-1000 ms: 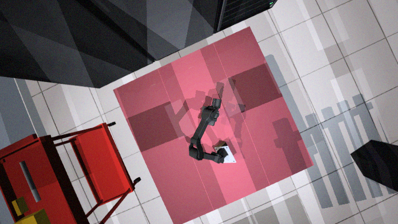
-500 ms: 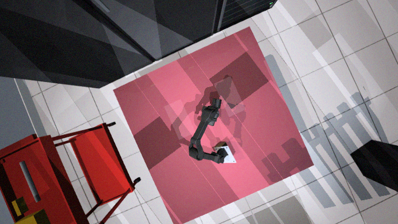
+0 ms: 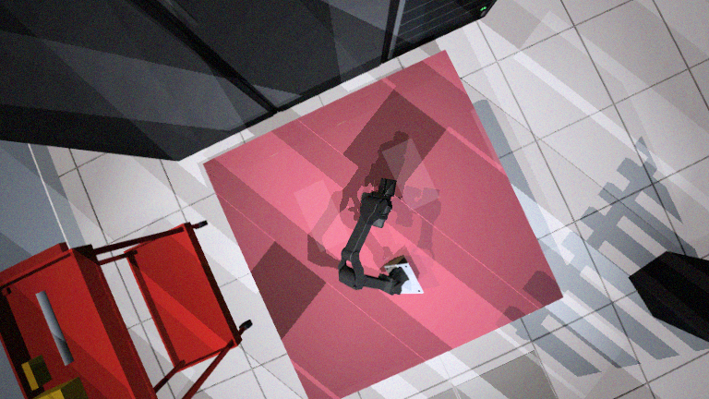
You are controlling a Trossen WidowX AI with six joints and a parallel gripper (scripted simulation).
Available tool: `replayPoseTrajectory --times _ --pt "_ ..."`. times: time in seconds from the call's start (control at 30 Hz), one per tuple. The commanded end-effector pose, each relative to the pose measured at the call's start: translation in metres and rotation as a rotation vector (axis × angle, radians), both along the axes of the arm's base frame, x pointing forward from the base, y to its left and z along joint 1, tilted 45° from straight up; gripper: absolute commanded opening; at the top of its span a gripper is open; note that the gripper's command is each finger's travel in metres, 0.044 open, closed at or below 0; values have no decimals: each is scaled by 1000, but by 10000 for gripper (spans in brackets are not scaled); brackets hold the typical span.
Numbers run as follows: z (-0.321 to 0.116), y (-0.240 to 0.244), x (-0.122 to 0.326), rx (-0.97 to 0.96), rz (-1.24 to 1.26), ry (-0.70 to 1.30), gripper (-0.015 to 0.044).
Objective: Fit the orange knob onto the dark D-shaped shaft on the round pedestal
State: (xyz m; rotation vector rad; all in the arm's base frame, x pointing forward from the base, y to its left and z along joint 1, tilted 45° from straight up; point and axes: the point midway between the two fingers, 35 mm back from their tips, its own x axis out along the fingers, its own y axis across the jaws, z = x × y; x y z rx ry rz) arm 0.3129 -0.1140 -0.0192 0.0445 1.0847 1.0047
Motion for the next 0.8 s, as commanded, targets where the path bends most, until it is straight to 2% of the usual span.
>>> replayPoseTrajectory --times 0.0,0.77 --pt "3 -2 2 -8 18 -36 0" --pt "-4 0 2 -8 18 -36 0"
